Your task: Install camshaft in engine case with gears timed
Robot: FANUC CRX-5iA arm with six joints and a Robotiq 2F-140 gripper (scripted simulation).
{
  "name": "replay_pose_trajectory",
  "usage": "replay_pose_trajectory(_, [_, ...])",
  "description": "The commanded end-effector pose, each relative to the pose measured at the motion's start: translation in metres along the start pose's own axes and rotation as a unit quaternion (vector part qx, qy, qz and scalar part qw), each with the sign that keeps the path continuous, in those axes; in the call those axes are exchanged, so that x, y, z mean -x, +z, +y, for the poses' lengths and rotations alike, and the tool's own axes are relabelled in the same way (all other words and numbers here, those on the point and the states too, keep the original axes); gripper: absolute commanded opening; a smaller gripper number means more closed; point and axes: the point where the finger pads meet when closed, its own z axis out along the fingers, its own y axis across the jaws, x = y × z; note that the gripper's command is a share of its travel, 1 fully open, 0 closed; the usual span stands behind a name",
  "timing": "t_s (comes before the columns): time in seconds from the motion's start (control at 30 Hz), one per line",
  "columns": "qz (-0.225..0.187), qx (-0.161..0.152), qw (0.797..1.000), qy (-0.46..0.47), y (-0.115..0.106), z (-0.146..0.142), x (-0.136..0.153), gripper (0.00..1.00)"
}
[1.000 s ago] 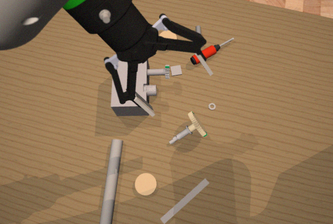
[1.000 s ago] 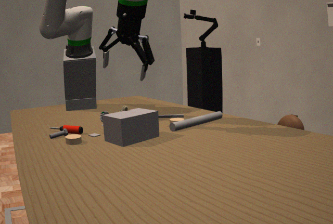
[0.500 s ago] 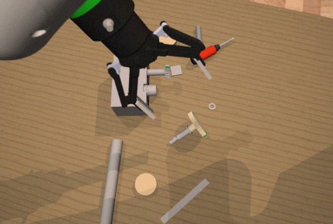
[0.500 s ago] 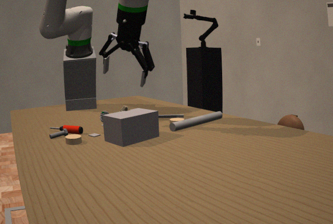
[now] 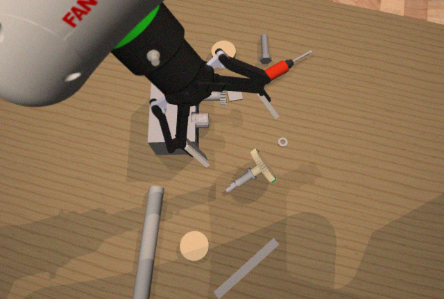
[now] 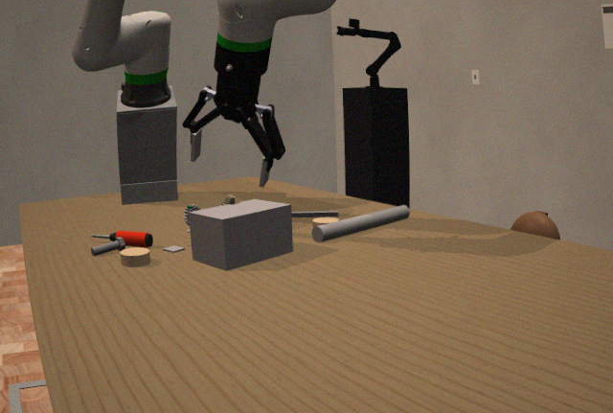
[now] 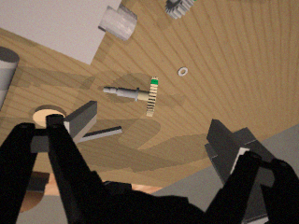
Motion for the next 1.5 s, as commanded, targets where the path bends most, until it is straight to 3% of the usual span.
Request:
replay_pose_trajectory(0.0, [0.000, 0.000, 1.000, 0.000, 0.0040, -0.0022, -0.0027, 1.00])
replay_pose_trajectory(0.23, [0.000, 0.000, 1.000, 0.000, 0.0073, -0.0036, -0.0045, 1.00])
replay_pose_trajectory(0.27, [0.000, 0.000, 1.000, 0.000, 0.0073, -0.0036, -0.0045, 0.29])
replay_pose_trajectory(1.47, [0.000, 0.000, 1.000, 0.000, 0.0075, -0.0036, -0.0045, 0.29])
